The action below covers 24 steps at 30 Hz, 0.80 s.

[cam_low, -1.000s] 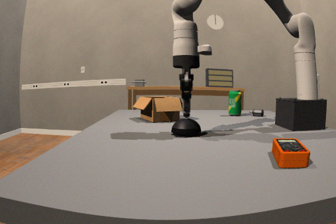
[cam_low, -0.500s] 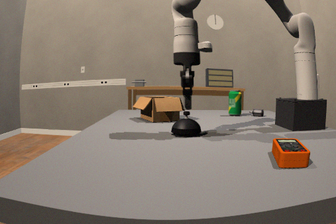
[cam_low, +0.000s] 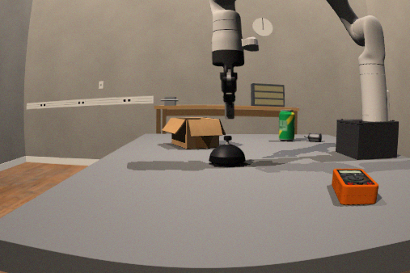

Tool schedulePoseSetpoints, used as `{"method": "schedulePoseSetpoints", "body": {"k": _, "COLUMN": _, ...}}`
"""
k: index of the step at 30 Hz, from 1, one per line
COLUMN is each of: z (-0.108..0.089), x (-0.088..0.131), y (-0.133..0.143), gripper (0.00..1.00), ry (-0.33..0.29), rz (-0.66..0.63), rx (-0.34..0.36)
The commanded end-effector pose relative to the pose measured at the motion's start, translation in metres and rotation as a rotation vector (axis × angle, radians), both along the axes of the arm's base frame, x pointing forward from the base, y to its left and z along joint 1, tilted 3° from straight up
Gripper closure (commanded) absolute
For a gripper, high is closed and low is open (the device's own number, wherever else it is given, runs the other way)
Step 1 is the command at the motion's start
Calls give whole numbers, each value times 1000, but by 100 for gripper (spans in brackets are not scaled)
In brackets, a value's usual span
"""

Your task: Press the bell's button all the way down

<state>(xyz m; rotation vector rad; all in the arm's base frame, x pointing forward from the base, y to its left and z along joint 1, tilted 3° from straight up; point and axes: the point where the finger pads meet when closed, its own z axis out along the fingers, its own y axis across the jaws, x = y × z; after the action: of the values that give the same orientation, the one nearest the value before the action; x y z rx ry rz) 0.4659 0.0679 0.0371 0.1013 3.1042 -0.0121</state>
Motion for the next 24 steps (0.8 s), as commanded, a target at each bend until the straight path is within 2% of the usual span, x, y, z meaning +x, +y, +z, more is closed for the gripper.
{"method": "schedulePoseSetpoints", "body": {"k": 1, "z": 14, "x": 4, "y": 1, "gripper": 90, "ry": -14, "rz": 0, "rx": 3}}
{"method": "schedulePoseSetpoints", "body": {"k": 8, "z": 25, "x": 3, "y": 1, "gripper": 90, "ry": -14, "rz": 0, "rx": 3}}
{"method": "schedulePoseSetpoints", "body": {"k": 24, "z": 28, "x": 3, "y": 1, "gripper": 90, "ry": -14, "rz": 0, "rx": 3}}
